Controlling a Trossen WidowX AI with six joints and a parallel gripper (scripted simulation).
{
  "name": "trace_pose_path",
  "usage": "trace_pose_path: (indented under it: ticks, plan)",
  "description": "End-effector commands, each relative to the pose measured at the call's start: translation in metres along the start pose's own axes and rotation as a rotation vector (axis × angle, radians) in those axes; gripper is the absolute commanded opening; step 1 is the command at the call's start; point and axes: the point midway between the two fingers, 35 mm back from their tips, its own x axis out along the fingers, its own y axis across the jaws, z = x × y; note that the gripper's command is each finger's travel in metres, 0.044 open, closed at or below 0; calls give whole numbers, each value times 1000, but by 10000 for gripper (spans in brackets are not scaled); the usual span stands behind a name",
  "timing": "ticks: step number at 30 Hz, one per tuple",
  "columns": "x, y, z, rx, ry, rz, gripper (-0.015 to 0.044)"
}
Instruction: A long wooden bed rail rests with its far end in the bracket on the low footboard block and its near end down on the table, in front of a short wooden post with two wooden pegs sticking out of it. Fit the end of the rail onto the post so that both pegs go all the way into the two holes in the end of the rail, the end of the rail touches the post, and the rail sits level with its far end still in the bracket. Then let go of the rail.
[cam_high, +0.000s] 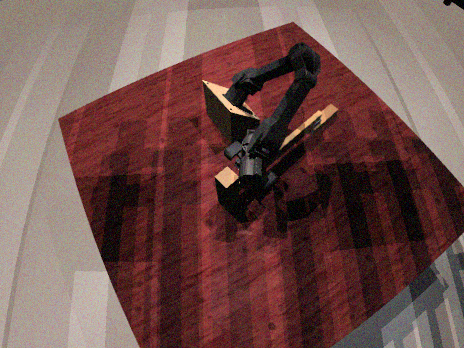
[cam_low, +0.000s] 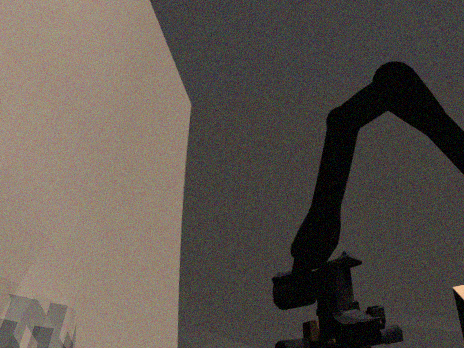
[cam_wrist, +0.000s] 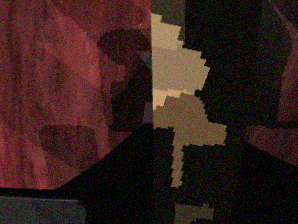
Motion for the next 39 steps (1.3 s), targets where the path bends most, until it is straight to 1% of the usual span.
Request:
trace_pose_path:
  ticks: [1, 4, 21, 27, 32, 39]
  plan:
    - [-3, -2, -3, -3, 7, -10, 0]
    - [-3, -2, -3, -3, 7, -10, 0]
    - [0, 0, 0, 0, -1, 0, 440]
    - [-1, 0, 1, 0, 0, 0, 440]
    - [-29, 1, 29, -1, 5, -9, 440]
    - [-30, 1, 30, -1, 6, -9, 440]
